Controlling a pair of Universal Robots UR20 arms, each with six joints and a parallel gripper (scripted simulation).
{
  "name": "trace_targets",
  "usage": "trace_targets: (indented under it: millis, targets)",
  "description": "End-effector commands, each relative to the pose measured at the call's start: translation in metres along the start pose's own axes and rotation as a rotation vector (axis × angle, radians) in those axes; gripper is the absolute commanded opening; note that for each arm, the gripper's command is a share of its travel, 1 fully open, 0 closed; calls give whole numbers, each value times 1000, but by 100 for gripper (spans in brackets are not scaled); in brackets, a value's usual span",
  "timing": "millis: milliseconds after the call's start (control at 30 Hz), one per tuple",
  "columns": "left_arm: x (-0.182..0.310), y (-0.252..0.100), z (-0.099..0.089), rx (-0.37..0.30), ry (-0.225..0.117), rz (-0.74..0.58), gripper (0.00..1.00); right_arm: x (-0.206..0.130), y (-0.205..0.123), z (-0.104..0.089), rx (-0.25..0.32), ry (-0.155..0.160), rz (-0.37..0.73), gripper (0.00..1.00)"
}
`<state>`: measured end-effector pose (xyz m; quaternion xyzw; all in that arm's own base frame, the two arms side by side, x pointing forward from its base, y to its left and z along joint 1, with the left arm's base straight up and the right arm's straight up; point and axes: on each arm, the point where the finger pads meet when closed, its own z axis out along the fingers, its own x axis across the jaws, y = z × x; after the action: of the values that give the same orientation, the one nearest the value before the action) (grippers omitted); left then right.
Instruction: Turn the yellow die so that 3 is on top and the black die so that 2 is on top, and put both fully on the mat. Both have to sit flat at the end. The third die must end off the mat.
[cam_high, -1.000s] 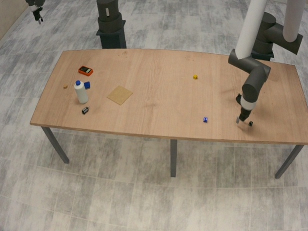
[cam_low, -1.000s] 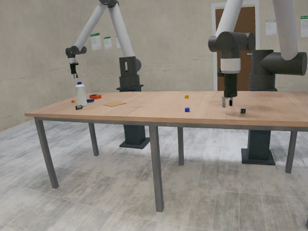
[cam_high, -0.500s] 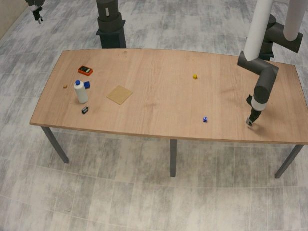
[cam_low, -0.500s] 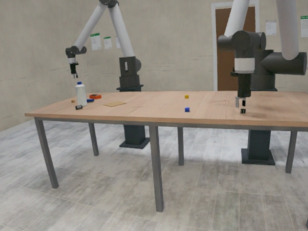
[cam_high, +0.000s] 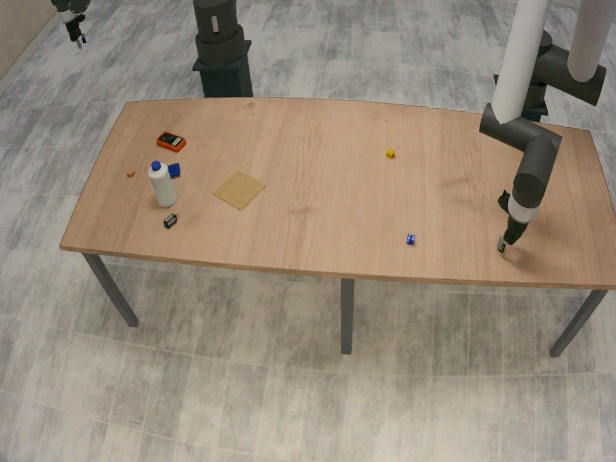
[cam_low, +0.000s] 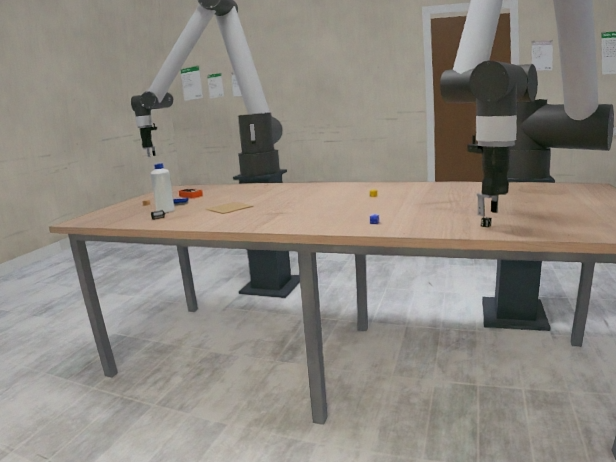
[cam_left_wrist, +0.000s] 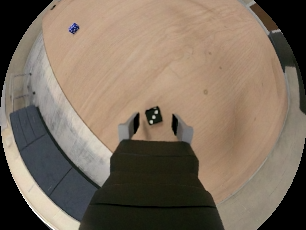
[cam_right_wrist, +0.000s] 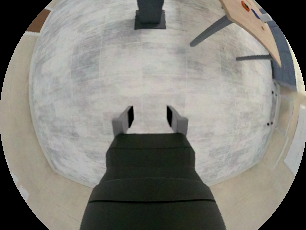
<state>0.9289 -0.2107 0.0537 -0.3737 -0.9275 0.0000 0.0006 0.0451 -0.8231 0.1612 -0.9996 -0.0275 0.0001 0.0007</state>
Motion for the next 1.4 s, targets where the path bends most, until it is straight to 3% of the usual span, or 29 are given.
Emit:
trace_targets:
  millis: [0,1133,1233,1367]
  targets:
    - [0,1,-1,-1,-1,0,100,0,1,-1,-1,0,0,100]
    - [0,1,-1,-1,-1,0,100,0,1,-1,-1,0,0,100]
    - [0,1,-7,-1,-1,0,100,0,1,-1,-1,0,0,100]
    - [0,1,-29,-1,-1,0,100,0,1,-1,-1,0,0,100]
